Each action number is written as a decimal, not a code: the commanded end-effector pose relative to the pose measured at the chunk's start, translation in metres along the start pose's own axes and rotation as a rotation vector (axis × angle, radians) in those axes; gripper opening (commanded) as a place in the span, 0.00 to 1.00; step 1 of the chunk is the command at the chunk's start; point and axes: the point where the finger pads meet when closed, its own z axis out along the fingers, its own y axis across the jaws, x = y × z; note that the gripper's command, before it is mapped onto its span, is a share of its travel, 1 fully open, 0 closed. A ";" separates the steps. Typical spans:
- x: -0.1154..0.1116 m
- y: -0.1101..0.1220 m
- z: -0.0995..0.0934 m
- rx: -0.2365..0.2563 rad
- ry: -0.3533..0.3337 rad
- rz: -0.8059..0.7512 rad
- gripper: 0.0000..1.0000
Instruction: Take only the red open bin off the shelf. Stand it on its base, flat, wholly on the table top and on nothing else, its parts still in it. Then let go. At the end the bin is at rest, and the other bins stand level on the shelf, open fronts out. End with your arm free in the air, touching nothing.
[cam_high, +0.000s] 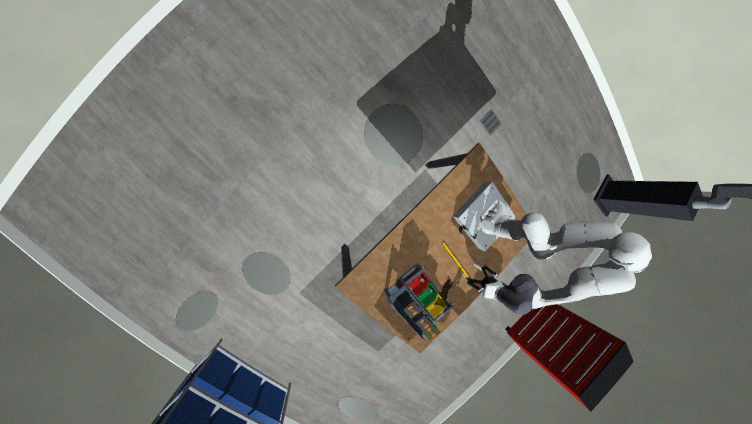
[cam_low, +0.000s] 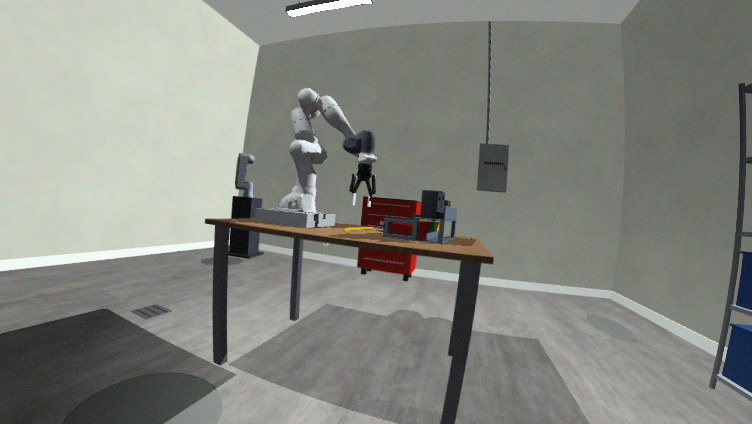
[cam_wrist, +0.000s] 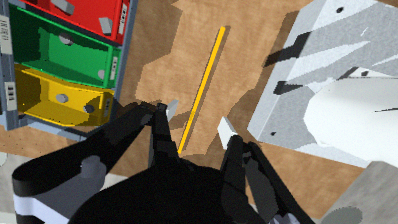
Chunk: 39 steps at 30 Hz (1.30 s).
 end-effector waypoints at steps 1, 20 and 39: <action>0.000 -0.003 0.000 0.006 0.001 -0.004 0.57; 0.000 -0.005 0.002 0.006 0.001 -0.004 0.57; 0.024 -0.047 0.001 0.019 0.016 0.046 0.57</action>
